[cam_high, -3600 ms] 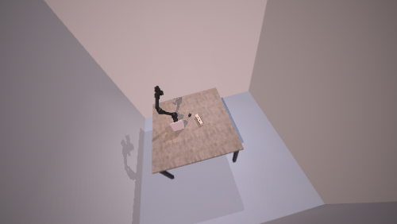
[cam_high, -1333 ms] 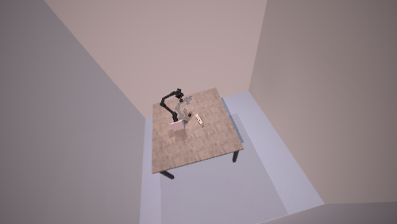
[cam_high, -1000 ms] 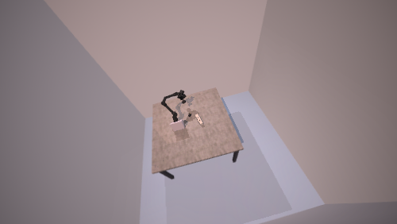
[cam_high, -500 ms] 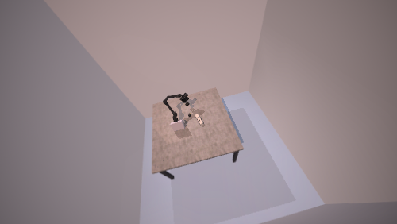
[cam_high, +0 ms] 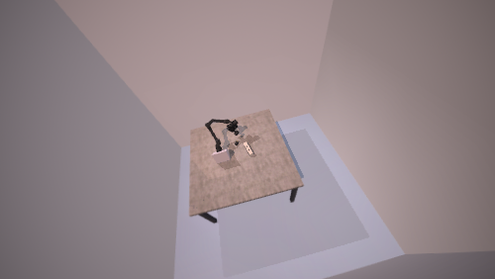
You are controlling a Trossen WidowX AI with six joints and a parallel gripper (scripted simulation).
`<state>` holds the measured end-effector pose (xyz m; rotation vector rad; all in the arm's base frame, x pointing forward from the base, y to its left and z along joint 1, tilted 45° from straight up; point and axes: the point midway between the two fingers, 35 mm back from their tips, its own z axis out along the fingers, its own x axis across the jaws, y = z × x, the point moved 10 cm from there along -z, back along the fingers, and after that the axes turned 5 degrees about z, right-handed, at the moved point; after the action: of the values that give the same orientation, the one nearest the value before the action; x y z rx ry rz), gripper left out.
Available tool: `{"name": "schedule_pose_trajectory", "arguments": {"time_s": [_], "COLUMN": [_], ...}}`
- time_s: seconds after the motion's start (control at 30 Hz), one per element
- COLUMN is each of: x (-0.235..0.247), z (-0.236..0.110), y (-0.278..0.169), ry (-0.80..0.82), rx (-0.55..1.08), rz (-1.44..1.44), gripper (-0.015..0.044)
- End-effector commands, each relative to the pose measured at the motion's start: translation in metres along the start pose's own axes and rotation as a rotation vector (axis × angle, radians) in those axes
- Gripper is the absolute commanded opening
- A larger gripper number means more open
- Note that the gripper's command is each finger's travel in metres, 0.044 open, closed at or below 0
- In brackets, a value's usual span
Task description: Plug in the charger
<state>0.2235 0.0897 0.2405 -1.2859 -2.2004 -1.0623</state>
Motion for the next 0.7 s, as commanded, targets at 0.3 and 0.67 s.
{"name": "schedule_pose_trajectory", "arguments": {"time_s": [0.3, 0.67], "x": [-0.046, -0.078], "z": [0.016, 0.026], "y": [-0.018, -0.037], "ry": [-0.038, -0.034], "rx": [0.098, 0.179], "rz": [-0.117, -0.228], "gripper": [0.0440, 0.0440]}}
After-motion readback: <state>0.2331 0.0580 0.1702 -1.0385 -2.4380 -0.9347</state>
